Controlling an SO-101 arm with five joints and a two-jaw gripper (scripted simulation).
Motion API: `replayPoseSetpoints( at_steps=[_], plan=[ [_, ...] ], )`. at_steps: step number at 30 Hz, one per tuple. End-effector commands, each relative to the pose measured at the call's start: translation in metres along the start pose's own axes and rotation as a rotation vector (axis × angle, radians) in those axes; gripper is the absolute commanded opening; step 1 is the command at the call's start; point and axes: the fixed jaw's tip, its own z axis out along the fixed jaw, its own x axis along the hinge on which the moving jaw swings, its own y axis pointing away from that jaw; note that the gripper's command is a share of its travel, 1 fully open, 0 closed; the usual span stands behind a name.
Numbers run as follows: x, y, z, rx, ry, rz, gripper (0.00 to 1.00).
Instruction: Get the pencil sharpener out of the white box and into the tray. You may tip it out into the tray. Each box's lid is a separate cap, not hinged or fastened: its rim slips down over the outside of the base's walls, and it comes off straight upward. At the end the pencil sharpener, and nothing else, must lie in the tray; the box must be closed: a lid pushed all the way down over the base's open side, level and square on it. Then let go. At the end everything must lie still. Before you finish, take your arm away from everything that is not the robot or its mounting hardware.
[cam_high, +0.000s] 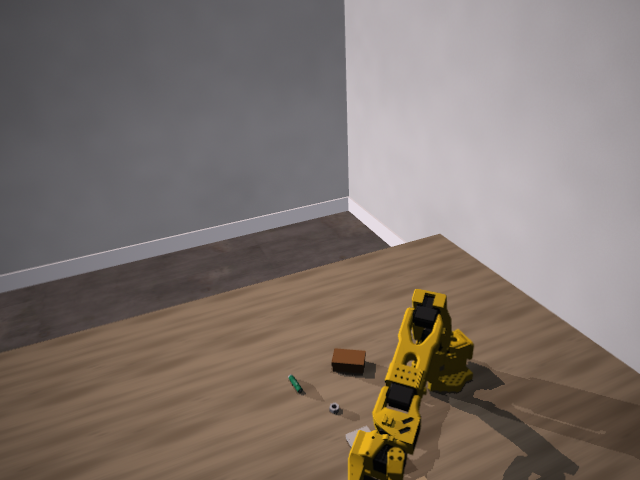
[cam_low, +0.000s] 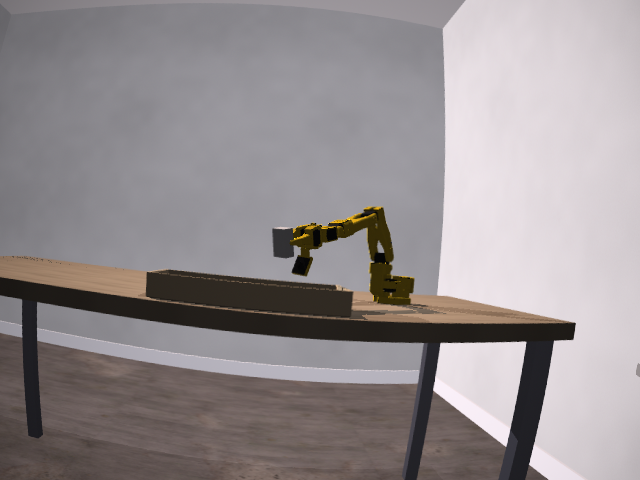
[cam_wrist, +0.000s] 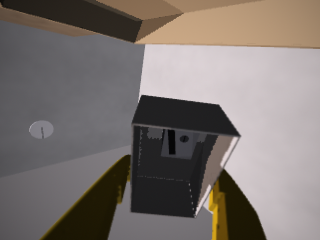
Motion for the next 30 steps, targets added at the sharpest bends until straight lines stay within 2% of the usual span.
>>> replayPoseSetpoints(
  at_steps=[1, 30],
  plan=[
    [0.009, -0.004, 0.000, 0.010, 0.051, 0.010, 0.21],
    [-0.021, -0.007, 0.010, 0.015, 0.051, 0.022, 0.21]
  ],
)
